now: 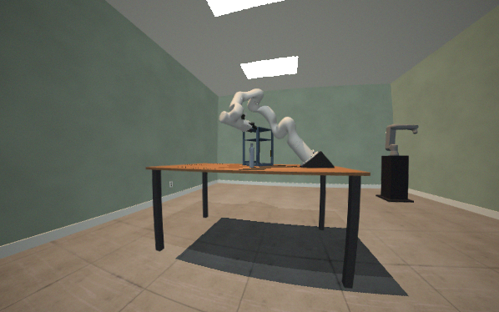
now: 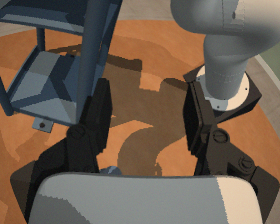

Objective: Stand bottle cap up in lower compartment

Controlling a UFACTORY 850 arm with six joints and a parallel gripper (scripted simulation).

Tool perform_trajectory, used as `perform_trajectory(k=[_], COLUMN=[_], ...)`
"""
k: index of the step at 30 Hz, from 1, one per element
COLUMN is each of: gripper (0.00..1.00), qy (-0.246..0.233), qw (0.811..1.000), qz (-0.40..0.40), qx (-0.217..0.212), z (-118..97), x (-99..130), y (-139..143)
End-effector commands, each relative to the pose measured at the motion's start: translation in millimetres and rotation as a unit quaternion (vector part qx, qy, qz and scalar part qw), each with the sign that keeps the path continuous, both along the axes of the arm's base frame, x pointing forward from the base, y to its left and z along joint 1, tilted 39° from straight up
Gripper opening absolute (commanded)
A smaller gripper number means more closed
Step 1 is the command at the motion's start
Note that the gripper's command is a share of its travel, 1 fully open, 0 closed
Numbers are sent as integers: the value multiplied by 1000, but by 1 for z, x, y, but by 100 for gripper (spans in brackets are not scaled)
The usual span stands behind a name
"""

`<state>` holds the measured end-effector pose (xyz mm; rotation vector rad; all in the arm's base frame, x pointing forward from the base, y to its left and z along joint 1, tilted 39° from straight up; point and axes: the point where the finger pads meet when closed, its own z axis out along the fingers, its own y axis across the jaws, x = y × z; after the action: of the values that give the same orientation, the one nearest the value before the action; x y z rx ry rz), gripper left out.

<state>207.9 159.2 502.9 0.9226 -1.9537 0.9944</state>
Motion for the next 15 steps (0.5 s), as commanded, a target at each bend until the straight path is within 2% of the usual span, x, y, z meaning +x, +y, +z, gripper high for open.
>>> perform_trajectory(k=[1,15], gripper=[61,61], qy=[-20,-67], qw=[999,992], qz=[-25,-81], qx=[-21,-74], z=[0,0], x=[1,5], y=[2,7])
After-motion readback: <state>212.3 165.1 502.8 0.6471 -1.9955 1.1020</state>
